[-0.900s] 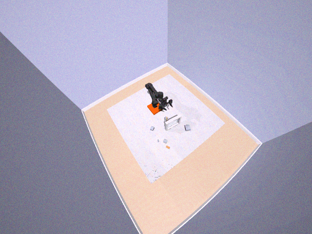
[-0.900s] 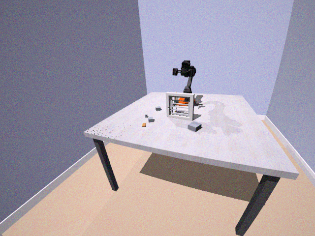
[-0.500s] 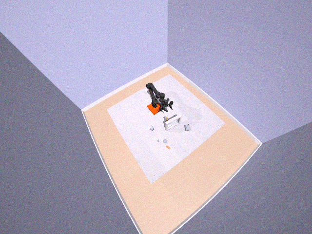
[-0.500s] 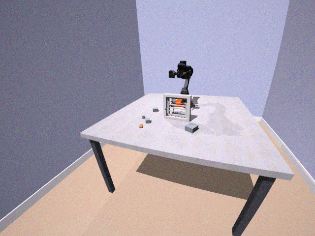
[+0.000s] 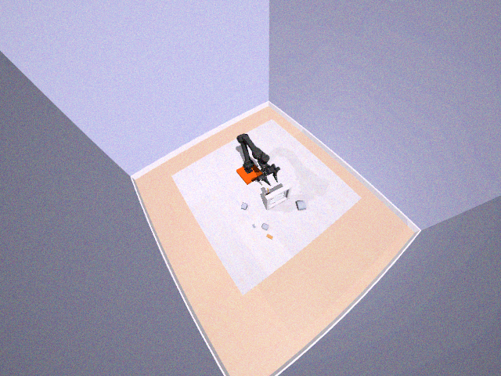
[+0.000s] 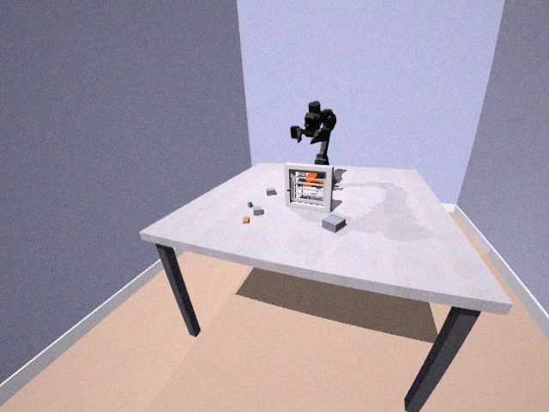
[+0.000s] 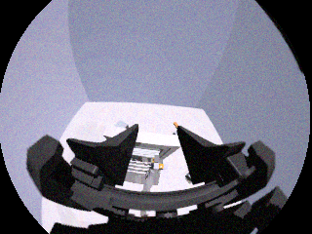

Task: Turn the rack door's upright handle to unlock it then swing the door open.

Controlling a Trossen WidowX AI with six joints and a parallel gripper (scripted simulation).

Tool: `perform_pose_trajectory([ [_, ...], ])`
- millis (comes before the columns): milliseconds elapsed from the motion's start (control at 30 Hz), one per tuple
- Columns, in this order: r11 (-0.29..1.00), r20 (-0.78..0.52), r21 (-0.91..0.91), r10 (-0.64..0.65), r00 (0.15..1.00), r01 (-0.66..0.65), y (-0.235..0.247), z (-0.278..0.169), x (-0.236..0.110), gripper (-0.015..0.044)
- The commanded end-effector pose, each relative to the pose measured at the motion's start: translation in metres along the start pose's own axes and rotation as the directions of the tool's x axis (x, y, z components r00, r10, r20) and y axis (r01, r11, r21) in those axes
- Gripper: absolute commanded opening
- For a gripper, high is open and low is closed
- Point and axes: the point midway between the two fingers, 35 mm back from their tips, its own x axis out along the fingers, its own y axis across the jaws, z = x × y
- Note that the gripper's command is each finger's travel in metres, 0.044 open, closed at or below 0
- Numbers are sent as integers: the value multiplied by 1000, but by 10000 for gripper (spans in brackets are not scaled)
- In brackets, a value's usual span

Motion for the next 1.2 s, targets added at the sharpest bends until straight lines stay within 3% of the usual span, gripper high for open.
perform_pose_trajectory([
  [0,1000,-79,-3,2,997,-3,-2,-2,6,284],
  [567,1000,-427,16,13,904,-7,-11,-27,23,284],
  [1167,998,-733,59,47,679,-5,-19,-54,21,284],
])
